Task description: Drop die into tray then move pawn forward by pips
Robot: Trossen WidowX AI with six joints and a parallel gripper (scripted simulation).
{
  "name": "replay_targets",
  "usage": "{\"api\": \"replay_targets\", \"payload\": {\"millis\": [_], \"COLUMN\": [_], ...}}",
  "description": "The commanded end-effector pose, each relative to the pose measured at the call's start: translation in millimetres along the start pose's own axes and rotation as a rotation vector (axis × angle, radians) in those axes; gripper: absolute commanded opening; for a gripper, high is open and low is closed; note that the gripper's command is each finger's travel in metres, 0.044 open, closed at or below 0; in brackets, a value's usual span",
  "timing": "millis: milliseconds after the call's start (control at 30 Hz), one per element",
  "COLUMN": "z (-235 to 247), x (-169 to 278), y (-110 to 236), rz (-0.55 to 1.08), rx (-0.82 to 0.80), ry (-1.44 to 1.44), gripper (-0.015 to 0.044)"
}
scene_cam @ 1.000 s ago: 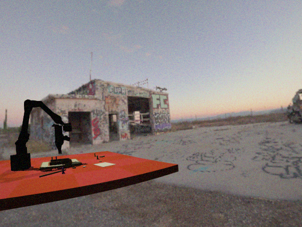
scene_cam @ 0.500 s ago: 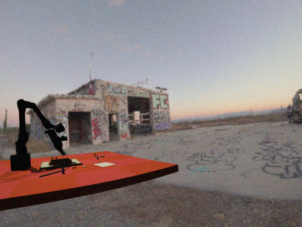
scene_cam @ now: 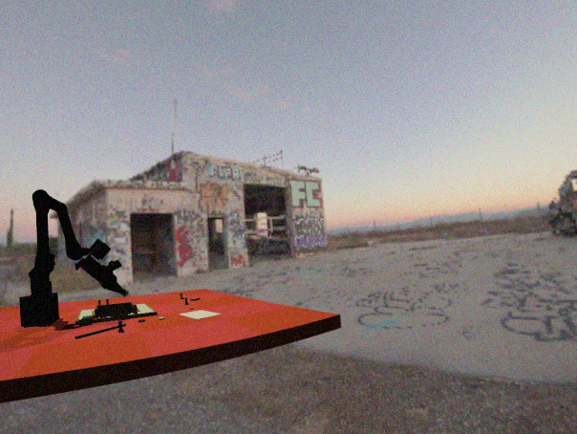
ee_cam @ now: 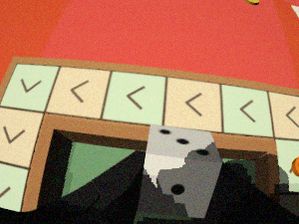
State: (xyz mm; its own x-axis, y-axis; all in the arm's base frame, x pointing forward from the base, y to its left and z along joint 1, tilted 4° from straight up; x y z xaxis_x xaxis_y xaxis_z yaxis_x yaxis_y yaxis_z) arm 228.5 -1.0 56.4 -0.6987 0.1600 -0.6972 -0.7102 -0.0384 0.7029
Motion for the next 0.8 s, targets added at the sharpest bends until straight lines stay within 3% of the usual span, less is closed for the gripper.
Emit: {"api": "replay_targets", "payload": {"millis": [0, 367, 767], "z": [0, 0, 0], "x": [2, 0, -1], "y": [3, 57, 58], "rz": [-0.033, -0.031, -0.035], "rx": [-0.006, -0.005, -0.003], "ry": [-0.009, -0.009, -0.014], "gripper": [0.0000, 0.0000, 0.0000]}}
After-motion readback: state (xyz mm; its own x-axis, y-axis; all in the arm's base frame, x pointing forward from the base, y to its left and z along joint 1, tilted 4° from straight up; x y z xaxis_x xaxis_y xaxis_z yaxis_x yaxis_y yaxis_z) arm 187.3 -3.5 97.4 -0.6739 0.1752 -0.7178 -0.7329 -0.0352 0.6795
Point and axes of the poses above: the point midway between the two fingers, 35 mm back from their tips, its own y axis back along the fingers, its own z axis across the jaws, x = y × z, the point moved 9 cm from there along y, back along the fingers, and after that the axes turned 8 degrees about -y, right-handed, at the moved point
